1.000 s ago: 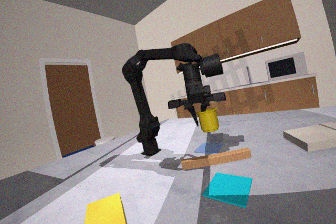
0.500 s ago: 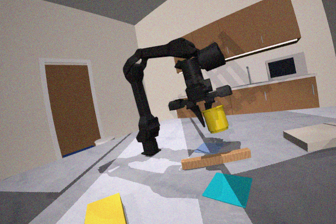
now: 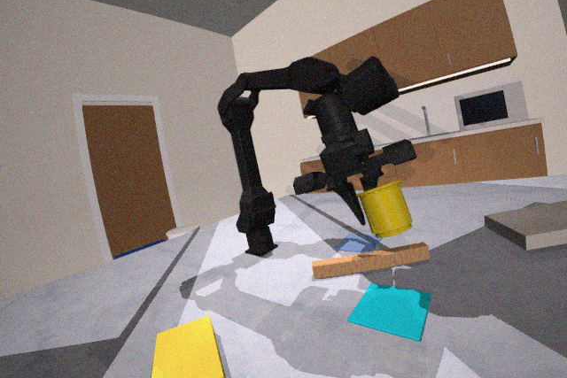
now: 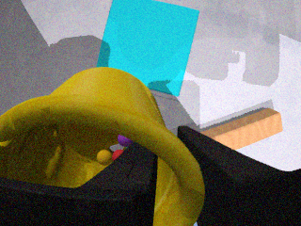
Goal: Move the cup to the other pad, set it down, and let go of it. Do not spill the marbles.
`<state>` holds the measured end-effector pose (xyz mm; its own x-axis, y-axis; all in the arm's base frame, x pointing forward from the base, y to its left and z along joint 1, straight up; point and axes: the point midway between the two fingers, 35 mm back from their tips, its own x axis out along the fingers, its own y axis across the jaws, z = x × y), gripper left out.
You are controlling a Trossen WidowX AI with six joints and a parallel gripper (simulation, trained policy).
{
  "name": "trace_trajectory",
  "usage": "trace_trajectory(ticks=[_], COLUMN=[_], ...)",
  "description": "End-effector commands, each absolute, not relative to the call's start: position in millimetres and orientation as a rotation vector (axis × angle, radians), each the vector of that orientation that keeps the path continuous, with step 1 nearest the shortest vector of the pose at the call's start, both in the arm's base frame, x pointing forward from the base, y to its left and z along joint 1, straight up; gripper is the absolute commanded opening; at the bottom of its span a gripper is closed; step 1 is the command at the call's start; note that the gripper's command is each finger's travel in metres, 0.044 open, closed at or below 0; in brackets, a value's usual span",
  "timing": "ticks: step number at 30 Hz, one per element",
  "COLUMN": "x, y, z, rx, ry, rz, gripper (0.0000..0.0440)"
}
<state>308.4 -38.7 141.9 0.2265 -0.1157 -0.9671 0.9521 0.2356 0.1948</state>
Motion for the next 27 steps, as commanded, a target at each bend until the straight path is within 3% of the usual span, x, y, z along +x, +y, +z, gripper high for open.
trace_trajectory(ticks=[1, 15, 27], x=[314, 324, 316], y=[-49, -75, -85], z=[136, 102, 73], rx=[1.042, 1.071, 1.077], ry=[1.032, 0.993, 1.007], rz=[-0.972, -1.015, -1.057], gripper=[0.0, 0.0006, 0.0065])
